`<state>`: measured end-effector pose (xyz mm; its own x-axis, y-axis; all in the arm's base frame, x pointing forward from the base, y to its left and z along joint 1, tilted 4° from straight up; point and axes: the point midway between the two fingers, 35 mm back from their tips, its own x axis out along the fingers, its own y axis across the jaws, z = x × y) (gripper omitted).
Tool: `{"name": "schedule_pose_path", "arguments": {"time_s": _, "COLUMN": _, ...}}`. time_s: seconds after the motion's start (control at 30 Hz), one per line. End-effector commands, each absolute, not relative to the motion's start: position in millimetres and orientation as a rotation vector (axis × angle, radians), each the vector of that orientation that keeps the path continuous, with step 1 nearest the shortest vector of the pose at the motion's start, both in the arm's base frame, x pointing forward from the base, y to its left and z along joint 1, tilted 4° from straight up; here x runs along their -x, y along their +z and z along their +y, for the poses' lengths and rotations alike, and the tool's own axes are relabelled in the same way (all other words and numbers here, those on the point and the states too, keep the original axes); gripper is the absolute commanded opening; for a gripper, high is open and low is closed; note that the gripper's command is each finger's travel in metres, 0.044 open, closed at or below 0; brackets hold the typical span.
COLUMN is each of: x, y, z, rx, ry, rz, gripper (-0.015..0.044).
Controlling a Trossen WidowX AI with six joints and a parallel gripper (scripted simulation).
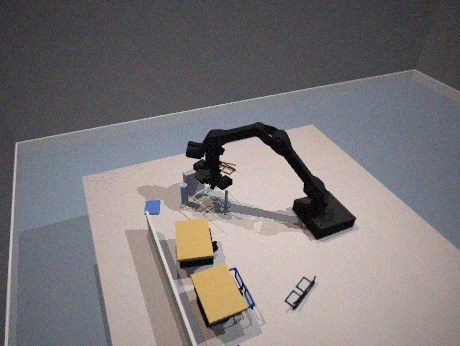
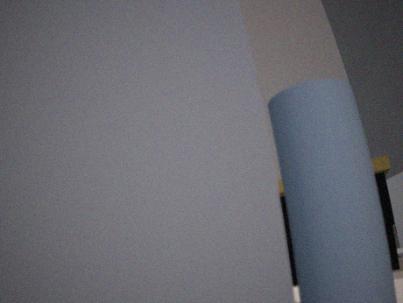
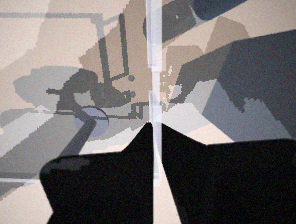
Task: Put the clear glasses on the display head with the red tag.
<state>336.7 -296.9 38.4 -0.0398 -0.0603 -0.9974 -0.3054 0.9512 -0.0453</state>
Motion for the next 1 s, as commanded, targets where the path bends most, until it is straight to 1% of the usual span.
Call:
{"name": "schedule_pose_path", "arguments": {"time_s": 0.0, "x": -339.9, "y": 36.9, "z": -297.0, "rx": 0.281, "ry": 0.2, "rz": 1.604, "gripper": 0.0}}
{"name": "schedule_pose_path", "arguments": {"time_s": 0.97, "x": -345.3, "y": 36.8, "z": -296.5, "rx": 0.281, "ry": 0.2, "rz": 1.604, "gripper": 0.0}}
